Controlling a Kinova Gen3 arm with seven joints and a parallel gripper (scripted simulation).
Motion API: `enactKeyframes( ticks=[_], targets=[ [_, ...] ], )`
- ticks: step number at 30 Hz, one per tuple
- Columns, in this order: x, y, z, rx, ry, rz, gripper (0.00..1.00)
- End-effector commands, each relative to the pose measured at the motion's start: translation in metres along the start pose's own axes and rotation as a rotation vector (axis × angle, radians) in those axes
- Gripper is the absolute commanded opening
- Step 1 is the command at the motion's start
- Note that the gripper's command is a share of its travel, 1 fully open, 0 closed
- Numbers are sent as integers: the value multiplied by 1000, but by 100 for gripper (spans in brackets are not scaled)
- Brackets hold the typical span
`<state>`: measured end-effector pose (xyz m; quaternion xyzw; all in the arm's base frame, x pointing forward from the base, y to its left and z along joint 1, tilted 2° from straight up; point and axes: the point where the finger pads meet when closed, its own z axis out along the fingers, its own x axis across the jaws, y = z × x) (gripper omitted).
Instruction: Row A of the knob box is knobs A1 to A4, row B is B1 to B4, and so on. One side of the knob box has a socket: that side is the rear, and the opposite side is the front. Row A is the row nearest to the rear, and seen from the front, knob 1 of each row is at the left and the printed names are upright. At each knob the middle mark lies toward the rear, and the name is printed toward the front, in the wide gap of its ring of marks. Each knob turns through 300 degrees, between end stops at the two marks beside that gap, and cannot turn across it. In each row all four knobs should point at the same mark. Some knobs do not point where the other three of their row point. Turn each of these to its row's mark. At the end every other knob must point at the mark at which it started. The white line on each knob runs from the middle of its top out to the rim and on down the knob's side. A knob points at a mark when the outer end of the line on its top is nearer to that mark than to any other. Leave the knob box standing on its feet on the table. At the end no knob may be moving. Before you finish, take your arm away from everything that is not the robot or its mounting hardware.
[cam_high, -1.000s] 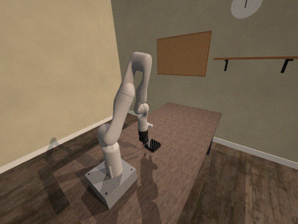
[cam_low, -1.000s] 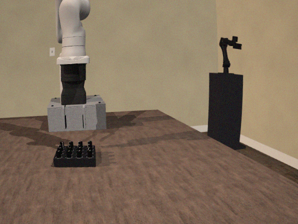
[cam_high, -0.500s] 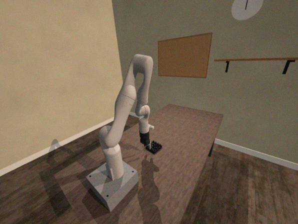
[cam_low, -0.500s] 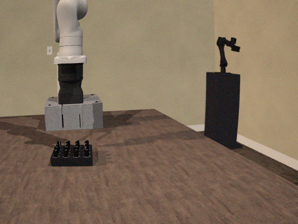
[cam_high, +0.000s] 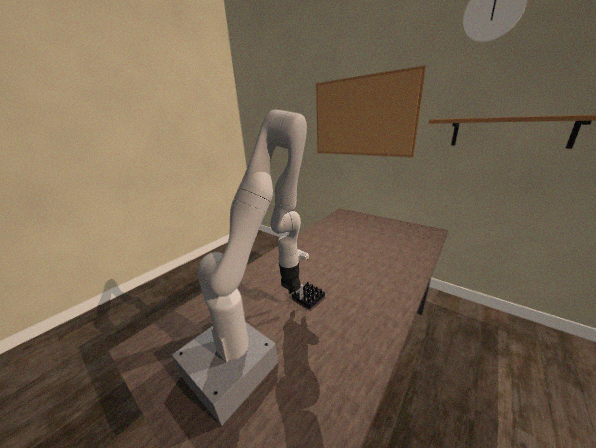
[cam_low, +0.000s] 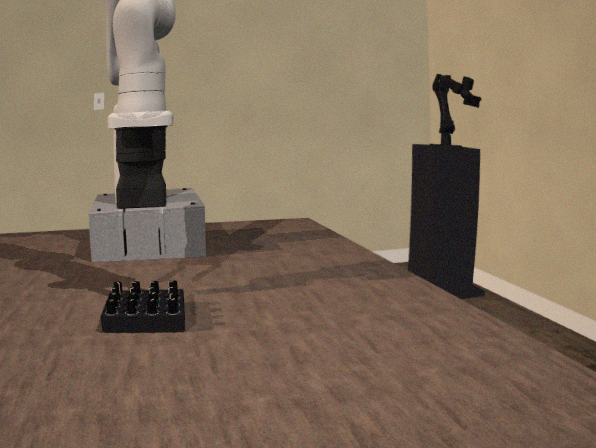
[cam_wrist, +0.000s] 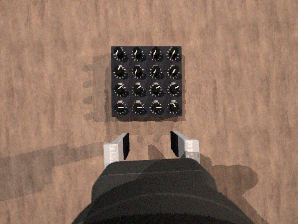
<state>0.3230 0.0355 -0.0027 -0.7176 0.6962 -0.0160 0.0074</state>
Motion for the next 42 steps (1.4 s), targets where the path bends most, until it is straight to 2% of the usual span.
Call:
enactKeyframes(
  ticks=[1, 8, 14, 22, 24, 37, 39, 42],
  targets=[
    [0, 0, 0, 1, 0, 1, 100],
    [2, -2, -1, 1, 2, 37, 100],
    [8, -7, -2, -1, 9, 190, 100],
    [23, -17, -5, -2, 20, 586, 100],
    [23, -17, -5, -2, 20, 586, 100],
    [38, -34, -16, 3, 12, 1340, 100],
    [39, -36, -17, 3, 8, 1427, 100],
    [39, -37, -18, 3, 6, 1465, 100]
  ],
)
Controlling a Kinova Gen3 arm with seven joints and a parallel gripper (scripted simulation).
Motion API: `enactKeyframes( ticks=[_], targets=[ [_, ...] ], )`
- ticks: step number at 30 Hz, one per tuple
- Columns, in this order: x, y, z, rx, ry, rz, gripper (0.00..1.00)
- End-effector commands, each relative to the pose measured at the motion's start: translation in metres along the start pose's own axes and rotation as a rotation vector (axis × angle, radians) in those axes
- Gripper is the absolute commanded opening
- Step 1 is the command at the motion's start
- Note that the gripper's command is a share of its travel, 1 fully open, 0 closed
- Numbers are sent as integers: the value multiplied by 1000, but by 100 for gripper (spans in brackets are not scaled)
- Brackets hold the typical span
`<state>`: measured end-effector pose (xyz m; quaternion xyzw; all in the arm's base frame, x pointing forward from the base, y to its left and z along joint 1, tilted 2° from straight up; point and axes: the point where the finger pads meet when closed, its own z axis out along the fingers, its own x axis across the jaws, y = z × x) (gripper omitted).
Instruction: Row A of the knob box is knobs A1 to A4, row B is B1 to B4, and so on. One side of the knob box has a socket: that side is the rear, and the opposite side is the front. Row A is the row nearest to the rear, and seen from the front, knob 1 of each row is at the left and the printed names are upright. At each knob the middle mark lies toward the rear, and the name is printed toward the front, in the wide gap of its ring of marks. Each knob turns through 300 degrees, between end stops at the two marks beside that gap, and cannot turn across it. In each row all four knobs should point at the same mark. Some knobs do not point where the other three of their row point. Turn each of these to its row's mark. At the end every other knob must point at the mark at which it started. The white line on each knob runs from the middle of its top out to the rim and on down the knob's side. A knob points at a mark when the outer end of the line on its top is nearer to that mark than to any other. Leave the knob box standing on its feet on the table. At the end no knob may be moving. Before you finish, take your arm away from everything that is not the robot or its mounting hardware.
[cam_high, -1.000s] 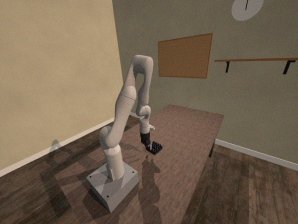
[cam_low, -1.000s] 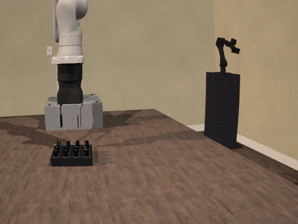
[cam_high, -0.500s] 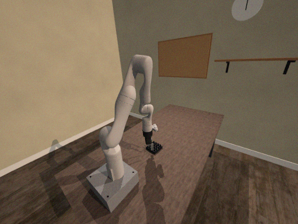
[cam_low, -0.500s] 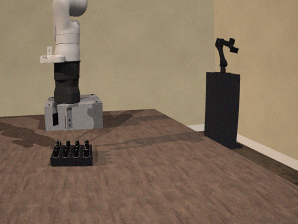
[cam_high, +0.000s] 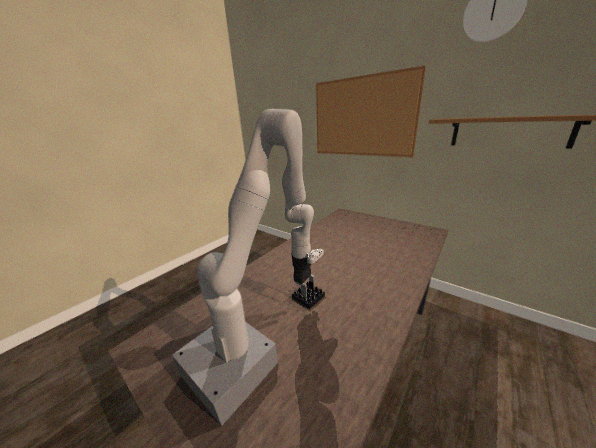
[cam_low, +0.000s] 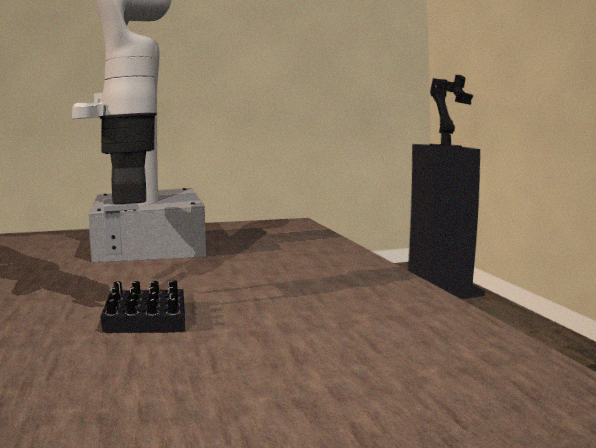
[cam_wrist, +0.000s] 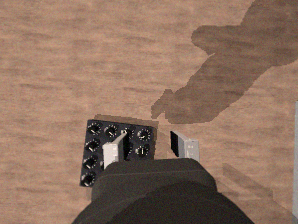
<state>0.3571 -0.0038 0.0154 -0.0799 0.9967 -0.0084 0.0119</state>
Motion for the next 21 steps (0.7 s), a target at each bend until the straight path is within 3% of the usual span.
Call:
enactKeyframes(
  ticks=[1, 6, 13, 14, 21],
  targets=[
    [-4, 1, -2, 2, -7, 58, 100],
    [-7, 1, -4, -3, -11, 175, 100],
    [-8, 1, -5, -5, -12, 211, 100],
    [-8, 1, -5, -5, -12, 211, 46],
    [-8, 1, -5, -5, -12, 211, 46]
  ],
)
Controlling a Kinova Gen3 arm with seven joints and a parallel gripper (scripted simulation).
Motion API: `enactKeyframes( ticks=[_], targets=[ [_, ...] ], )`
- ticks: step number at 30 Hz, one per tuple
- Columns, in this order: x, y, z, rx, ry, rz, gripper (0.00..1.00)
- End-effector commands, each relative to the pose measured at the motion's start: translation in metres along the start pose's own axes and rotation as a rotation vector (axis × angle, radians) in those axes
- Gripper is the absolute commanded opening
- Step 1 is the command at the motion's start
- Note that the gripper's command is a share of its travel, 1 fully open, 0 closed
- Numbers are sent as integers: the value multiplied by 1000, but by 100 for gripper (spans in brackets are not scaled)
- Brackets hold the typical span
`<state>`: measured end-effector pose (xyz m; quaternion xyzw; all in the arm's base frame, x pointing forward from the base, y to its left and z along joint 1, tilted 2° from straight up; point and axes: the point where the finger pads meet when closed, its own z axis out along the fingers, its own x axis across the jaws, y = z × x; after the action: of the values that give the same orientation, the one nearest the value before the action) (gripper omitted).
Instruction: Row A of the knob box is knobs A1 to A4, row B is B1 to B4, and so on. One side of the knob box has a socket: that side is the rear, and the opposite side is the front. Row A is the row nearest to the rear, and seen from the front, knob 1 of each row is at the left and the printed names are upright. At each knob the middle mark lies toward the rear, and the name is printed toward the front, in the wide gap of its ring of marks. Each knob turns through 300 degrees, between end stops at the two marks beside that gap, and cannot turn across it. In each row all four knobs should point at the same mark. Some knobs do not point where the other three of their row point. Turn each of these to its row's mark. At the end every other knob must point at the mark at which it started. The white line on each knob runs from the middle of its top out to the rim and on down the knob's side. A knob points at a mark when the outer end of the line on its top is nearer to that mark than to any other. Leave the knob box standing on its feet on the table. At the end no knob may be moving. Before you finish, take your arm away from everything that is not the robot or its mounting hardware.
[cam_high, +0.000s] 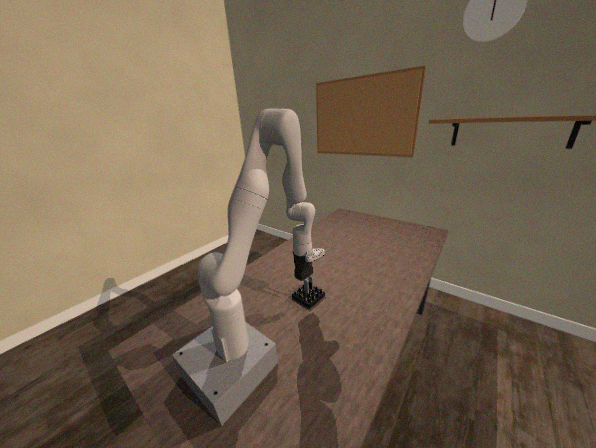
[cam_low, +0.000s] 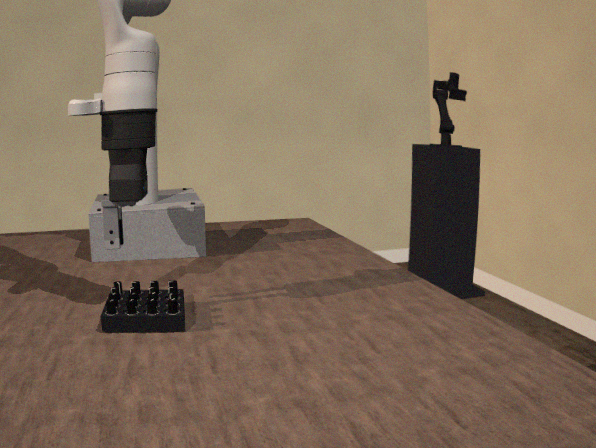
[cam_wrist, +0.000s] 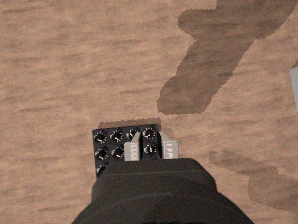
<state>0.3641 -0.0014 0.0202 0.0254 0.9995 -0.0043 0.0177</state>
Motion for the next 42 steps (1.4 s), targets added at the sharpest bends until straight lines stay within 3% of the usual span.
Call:
enactKeyframes(
  ticks=[1, 42],
  targets=[
    [-1, 0, 0, 0, -2, 0, 46],
    [0, 0, 5, 2, 0, 1, 46]
  ],
)
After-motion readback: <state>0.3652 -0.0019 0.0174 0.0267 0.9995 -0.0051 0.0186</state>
